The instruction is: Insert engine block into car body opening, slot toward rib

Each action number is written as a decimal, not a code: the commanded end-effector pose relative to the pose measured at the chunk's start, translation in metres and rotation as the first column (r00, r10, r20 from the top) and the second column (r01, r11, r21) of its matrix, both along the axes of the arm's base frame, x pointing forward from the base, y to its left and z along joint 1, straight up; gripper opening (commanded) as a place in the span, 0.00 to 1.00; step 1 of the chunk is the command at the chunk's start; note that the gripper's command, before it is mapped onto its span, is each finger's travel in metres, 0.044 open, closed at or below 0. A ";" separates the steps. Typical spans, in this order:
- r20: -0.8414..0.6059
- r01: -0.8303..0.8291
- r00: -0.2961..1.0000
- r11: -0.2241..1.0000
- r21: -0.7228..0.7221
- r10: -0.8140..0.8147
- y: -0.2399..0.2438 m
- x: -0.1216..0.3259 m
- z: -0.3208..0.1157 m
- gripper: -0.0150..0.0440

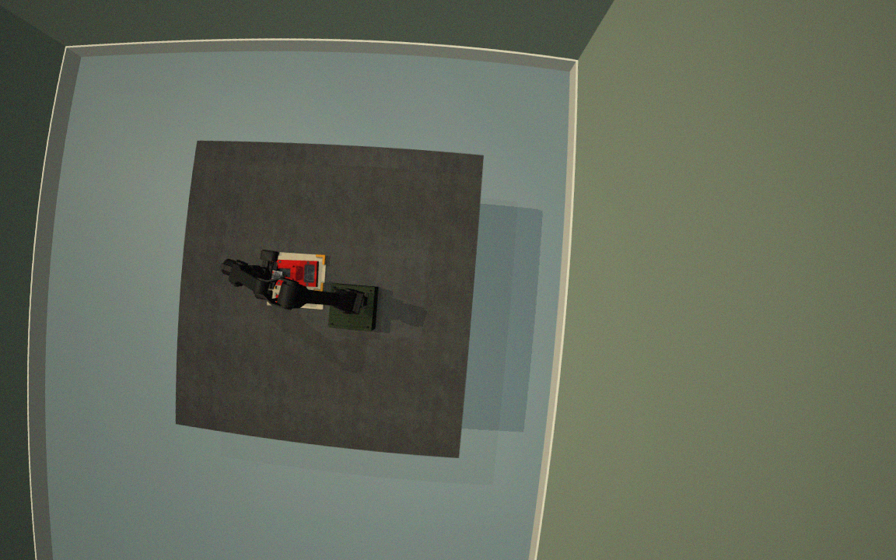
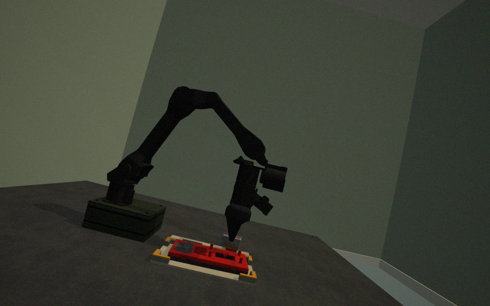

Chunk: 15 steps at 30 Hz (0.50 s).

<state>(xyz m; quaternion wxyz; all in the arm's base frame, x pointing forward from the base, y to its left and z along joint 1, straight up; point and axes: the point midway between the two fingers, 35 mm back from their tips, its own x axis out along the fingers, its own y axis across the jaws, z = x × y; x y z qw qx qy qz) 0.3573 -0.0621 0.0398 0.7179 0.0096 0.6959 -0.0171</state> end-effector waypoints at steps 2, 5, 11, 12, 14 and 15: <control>0.006 -0.095 0.995 0.996 0.000 0.095 -0.012 -0.005 -0.002 0.25; 0.006 -0.111 0.994 0.994 -0.001 0.111 -0.014 -0.006 -0.003 0.30; 0.005 -0.148 0.989 0.989 -0.002 0.148 -0.014 -0.006 -0.003 0.52; 0.005 -0.148 0.989 0.989 -0.002 0.148 -0.014 -0.006 -0.003 0.52; 0.005 -0.148 0.989 0.989 -0.002 0.148 -0.014 -0.006 -0.003 0.52; 0.005 -0.143 0.990 0.990 -0.002 0.143 -0.014 -0.006 -0.003 0.52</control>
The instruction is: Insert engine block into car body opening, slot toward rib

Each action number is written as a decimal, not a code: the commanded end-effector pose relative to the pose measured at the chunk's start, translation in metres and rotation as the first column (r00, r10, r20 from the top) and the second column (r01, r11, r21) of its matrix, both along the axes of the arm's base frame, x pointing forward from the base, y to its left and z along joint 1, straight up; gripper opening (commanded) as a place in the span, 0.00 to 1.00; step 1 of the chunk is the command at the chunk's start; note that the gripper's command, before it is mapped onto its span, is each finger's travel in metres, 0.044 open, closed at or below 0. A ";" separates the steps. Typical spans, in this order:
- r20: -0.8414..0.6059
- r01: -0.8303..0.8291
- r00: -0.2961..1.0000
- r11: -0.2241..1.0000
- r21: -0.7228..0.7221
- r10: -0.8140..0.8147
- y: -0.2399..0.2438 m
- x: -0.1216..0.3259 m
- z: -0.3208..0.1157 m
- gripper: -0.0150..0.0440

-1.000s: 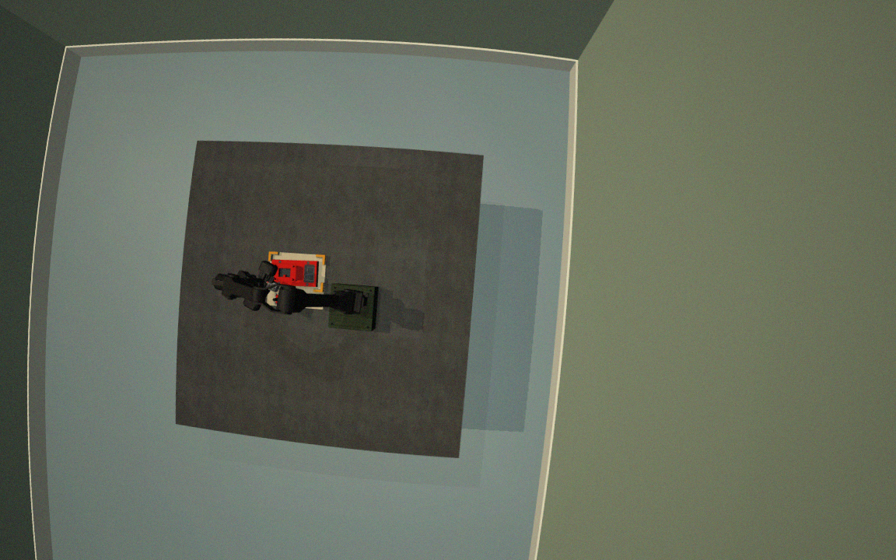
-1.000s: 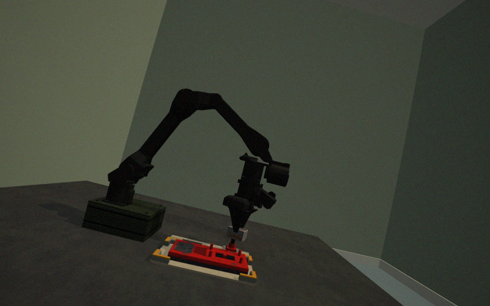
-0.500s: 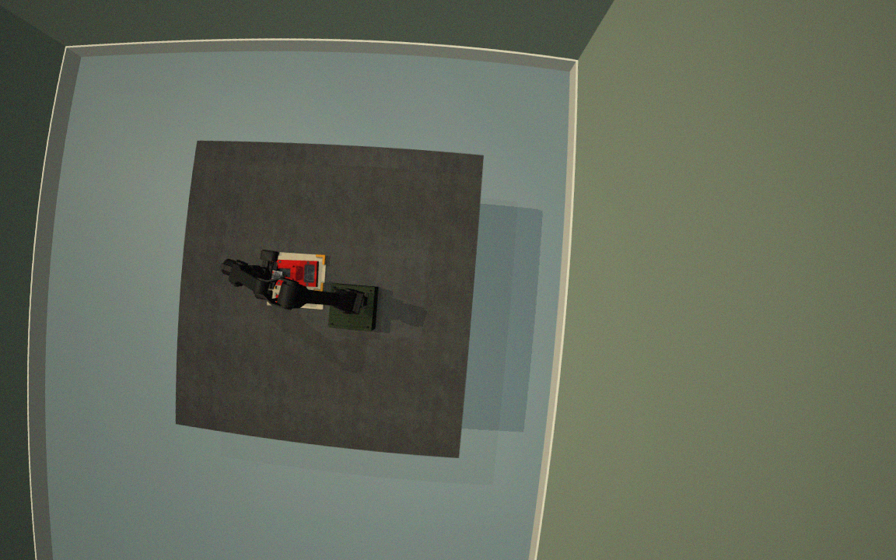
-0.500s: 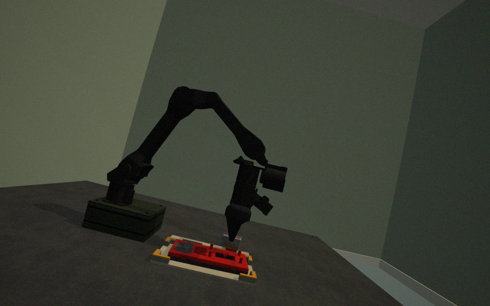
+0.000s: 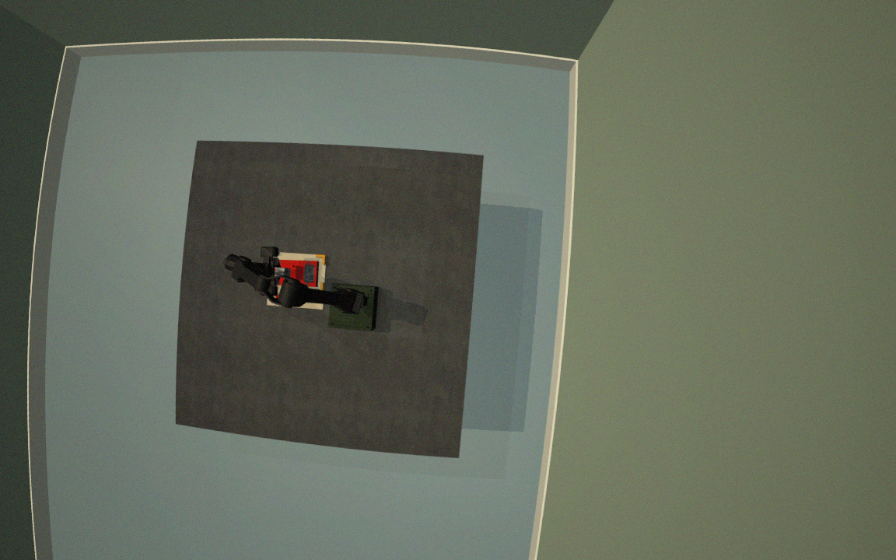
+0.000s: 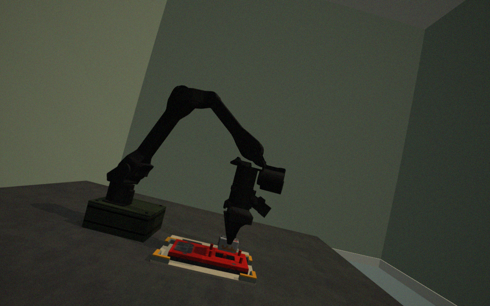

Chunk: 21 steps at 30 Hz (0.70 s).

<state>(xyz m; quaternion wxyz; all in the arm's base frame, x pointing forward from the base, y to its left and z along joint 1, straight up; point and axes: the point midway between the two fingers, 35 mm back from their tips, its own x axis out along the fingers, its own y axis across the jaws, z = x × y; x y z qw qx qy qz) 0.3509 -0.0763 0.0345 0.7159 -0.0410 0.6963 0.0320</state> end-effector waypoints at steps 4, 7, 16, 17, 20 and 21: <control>0.009 0.033 0.999 0.999 0.005 -0.033 0.001 0.000 0.002 0.52; 0.009 0.038 0.999 0.999 0.005 -0.038 0.001 0.000 0.002 0.52; 0.009 0.038 0.999 0.999 0.005 -0.038 0.001 0.000 0.002 0.52; 0.009 0.038 0.999 0.999 0.005 -0.038 0.001 0.000 0.002 0.52; 0.009 0.034 0.999 0.999 0.005 -0.034 0.001 0.000 0.002 0.52; 0.009 0.034 0.999 0.999 0.005 -0.034 0.001 0.000 0.002 0.52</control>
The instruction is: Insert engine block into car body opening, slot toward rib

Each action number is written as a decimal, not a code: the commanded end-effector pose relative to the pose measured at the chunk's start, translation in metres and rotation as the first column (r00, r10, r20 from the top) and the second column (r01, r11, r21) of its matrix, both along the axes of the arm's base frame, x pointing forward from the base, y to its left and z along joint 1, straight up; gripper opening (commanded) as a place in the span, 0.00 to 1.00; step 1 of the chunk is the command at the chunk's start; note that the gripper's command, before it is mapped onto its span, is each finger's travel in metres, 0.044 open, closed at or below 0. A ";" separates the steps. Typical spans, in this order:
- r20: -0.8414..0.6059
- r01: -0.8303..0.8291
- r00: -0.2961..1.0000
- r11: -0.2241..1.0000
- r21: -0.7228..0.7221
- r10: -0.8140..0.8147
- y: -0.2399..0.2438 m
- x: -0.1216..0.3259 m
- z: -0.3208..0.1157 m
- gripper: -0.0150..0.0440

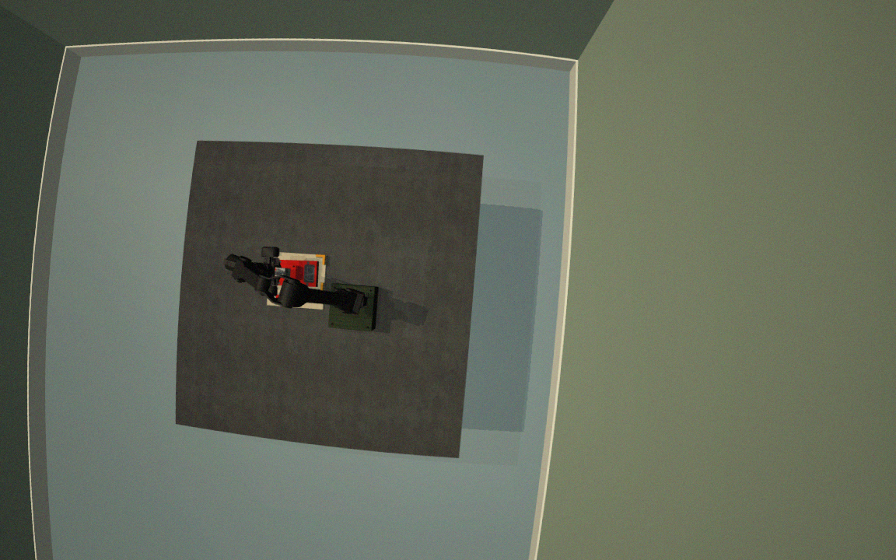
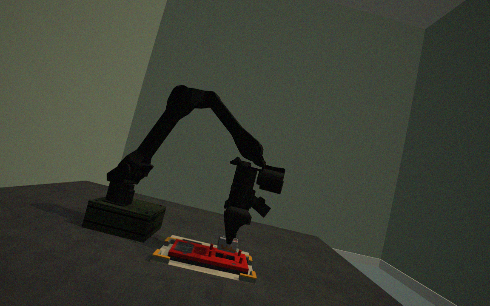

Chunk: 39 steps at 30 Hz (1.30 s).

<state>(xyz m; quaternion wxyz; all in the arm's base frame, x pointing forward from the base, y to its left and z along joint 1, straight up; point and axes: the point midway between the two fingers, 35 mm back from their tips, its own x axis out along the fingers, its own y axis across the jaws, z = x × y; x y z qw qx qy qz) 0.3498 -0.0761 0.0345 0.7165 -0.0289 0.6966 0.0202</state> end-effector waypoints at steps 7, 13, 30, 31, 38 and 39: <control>0.009 0.000 1.000 1.000 0.004 0.000 0.001 0.001 0.002 0.52; 0.009 -0.012 1.000 1.000 0.003 0.012 0.002 0.002 0.004 0.52; 0.009 0.005 1.000 1.000 0.004 -0.005 0.002 0.002 0.002 0.52; 0.009 0.005 1.000 1.000 0.004 -0.005 0.002 0.002 0.002 0.52; 0.009 0.004 1.000 1.000 0.004 -0.004 0.002 0.002 0.001 0.52; 0.009 0.002 1.000 1.000 0.004 -0.002 0.002 0.002 0.001 0.52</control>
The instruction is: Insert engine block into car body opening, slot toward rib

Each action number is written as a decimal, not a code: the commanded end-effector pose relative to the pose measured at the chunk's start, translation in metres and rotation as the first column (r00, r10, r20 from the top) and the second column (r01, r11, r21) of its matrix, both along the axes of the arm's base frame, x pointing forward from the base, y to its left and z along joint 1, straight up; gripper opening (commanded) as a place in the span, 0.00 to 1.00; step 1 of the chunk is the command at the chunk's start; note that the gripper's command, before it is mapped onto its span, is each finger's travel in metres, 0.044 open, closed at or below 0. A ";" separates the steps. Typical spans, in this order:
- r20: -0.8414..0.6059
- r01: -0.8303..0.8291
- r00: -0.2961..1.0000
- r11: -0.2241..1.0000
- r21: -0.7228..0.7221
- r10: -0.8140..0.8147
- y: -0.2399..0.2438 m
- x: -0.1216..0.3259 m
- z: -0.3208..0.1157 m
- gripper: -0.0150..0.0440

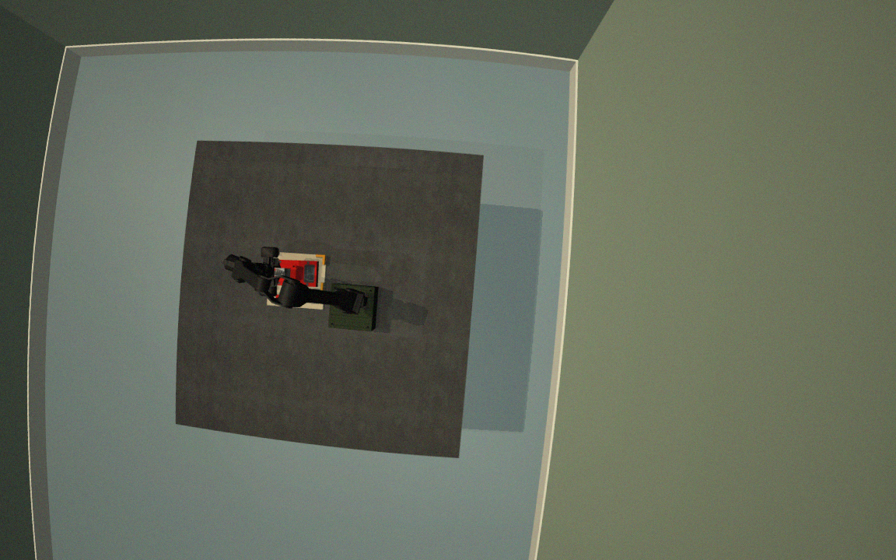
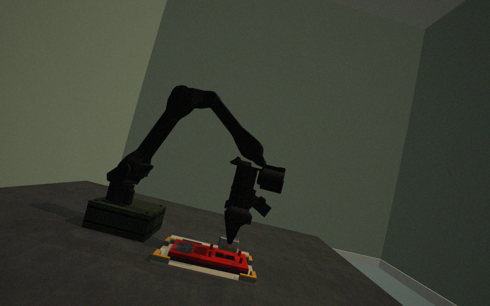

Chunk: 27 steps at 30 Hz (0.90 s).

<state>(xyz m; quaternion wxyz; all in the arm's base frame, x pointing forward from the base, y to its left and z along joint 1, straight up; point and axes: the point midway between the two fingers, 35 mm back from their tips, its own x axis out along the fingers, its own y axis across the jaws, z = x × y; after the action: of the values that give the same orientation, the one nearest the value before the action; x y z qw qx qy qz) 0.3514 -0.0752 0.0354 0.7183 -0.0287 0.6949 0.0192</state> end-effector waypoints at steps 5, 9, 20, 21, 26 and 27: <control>0.004 -0.005 1.000 1.000 0.004 0.005 0.001 0.000 -0.002 0.52; 0.004 -0.007 1.000 1.000 0.004 0.007 0.001 0.000 -0.002 0.52; 0.004 -0.004 1.000 1.000 0.004 0.004 0.001 0.000 -0.003 0.52; 0.004 -0.004 1.000 1.000 0.004 0.004 0.001 0.000 -0.003 0.52; 0.004 -0.002 1.000 1.000 0.005 0.002 0.001 0.000 -0.003 0.52; 0.004 -0.002 1.000 1.000 0.005 0.002 0.001 0.000 -0.003 0.52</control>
<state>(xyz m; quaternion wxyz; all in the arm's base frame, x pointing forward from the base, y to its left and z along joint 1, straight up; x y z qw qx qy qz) 0.3512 -0.0751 0.0329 0.7194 -0.0299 0.6937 0.0199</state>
